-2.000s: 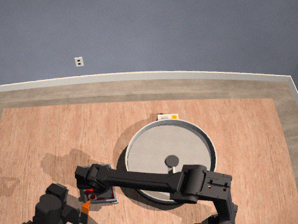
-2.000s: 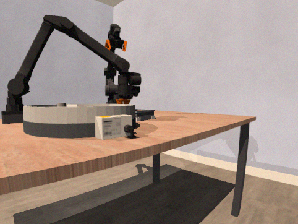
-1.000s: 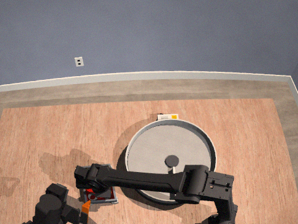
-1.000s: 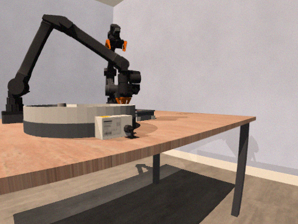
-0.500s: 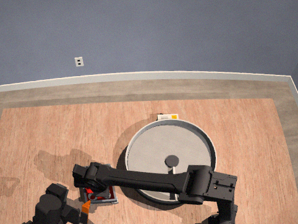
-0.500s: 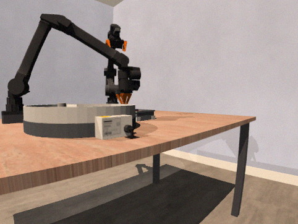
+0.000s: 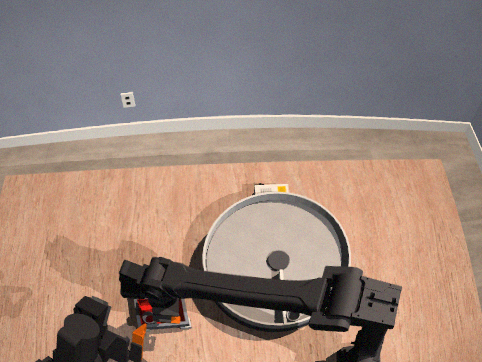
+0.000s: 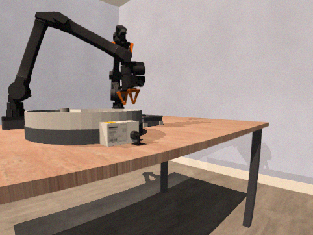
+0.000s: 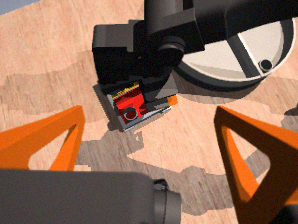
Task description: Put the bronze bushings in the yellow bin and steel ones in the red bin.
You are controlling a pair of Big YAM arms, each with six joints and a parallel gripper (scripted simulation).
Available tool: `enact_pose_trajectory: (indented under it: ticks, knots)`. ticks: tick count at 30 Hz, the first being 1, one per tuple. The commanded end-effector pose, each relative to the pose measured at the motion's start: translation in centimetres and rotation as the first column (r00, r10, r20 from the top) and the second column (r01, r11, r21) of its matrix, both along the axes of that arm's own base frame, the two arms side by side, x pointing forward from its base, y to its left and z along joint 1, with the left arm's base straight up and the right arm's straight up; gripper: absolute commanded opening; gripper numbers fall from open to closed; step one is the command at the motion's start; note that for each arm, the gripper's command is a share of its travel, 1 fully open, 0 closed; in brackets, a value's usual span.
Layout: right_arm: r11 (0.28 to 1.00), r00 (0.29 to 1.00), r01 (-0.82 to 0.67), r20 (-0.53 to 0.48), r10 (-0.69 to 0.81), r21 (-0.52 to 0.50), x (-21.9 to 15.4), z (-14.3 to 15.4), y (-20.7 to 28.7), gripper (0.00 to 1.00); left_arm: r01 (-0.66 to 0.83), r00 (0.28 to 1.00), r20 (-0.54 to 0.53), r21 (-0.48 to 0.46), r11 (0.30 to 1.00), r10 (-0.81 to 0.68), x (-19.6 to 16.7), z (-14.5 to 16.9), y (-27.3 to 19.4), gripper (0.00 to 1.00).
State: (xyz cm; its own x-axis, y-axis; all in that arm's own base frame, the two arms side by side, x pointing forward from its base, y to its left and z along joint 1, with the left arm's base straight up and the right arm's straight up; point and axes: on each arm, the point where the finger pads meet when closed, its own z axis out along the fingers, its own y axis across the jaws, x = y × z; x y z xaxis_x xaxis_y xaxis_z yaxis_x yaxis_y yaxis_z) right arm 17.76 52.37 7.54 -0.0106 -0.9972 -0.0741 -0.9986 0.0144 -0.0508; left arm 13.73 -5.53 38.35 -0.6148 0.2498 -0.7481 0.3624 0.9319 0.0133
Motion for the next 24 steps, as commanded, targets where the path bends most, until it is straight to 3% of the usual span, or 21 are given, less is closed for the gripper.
enact_pose_trajectory:
  ticks: [1,5,8,15,24]
  knots:
    - [0.993,0.995,0.093,0.018,-0.095,0.069,1.2,2.2,-1.1,0.98,-0.006,0.998,0.058,-0.027,1.0,0.007,-0.6,3.2,0.6,1.0]
    - [0.977,0.983,0.178,0.025,-0.182,0.117,1.4,2.8,-4.3,1.0,0.008,0.997,0.071,-0.031,0.999,-0.006,-0.5,3.5,0.4,1.0]
    - [0.943,0.957,0.278,0.029,-0.288,0.184,1.7,3.8,-8.7,1.0,0.032,0.998,0.053,-0.035,0.999,-0.03,1.5,1.2,-0.9,1.0]
    - [0.812,0.859,0.474,0.024,-0.512,0.341,2.5,6.2,-19.9,1.0,0.302,0.93,0.251,-0.11,0.947,-0.267,5.8,-0.9,-9.6,1.0]
    - [0.683,0.758,0.586,0.003,-0.652,0.436,2.7,7.8,-28.7,1.0,0.516,0.814,0.399,-0.166,0.84,-0.421,4.9,-3.5,-17.1,1.0]
